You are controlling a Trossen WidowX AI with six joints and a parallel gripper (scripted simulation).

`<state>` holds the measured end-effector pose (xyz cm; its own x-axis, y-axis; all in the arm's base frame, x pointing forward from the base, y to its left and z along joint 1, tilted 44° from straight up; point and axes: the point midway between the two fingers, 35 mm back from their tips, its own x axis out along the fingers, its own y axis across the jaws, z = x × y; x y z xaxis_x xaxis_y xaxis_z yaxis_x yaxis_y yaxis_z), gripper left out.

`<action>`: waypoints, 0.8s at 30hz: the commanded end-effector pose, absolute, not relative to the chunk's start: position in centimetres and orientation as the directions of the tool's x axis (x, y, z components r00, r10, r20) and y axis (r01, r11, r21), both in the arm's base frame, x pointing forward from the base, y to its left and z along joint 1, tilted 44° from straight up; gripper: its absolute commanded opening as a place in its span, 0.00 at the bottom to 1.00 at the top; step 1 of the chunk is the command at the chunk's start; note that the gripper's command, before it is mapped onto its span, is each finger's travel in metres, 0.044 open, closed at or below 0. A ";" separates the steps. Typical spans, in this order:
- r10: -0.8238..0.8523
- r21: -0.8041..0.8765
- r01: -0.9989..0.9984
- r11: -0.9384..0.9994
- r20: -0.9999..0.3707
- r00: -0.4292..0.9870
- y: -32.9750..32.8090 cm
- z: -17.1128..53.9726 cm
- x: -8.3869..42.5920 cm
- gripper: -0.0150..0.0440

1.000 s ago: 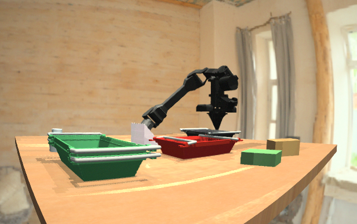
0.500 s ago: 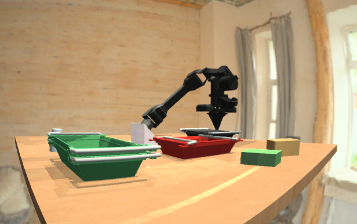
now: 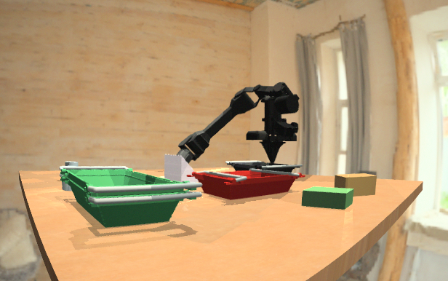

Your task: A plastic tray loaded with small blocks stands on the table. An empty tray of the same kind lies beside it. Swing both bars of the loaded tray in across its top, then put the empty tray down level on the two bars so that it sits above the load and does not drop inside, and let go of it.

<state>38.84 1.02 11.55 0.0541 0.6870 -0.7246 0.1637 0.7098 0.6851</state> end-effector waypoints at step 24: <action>0.687 0.685 0.164 0.710 -0.725 0.054 0.9 11.7 38.8 0.57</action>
